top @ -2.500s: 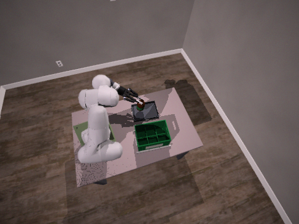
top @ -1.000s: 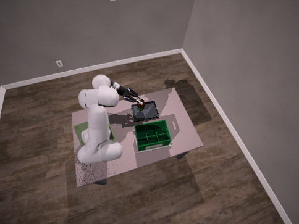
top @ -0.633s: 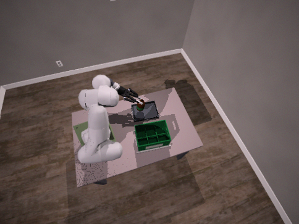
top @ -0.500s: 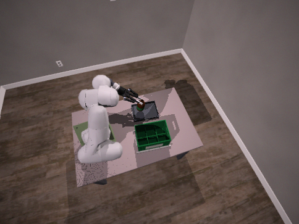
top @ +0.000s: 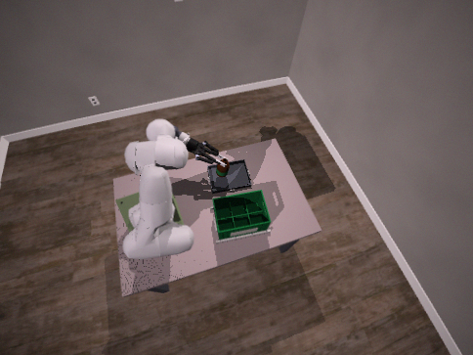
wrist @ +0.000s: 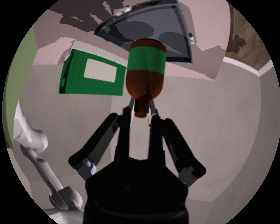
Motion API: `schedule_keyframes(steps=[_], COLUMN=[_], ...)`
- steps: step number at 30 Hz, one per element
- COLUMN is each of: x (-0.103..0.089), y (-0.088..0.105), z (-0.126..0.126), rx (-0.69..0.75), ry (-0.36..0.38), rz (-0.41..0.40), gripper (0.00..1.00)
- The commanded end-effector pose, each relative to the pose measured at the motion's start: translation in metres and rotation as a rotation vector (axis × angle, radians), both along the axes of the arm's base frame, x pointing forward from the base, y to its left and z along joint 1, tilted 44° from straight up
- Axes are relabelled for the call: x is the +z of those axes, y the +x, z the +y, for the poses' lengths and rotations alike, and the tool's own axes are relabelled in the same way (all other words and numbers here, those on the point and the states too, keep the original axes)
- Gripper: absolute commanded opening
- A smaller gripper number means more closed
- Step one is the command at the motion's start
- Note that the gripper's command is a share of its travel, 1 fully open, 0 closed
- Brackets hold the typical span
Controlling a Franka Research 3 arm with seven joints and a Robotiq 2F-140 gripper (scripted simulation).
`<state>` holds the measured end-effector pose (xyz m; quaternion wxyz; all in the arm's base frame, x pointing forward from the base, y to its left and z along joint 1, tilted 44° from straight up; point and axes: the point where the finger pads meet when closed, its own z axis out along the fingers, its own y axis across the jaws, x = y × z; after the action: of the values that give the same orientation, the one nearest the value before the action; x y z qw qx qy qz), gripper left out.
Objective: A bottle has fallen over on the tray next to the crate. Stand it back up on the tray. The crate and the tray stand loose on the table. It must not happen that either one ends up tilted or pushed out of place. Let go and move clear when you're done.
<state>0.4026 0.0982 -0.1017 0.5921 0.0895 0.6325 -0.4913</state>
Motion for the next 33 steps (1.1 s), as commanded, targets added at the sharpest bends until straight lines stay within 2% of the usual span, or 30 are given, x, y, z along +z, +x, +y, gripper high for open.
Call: schedule_keyframes(steps=[1, 33], x=[-0.002, -0.025], y=[0.002, 0.001], z=[-0.001, -0.023], rx=[0.003, 0.003], ry=[0.007, 0.007], rz=[-0.008, -0.008], gripper=[0.00, 0.00])
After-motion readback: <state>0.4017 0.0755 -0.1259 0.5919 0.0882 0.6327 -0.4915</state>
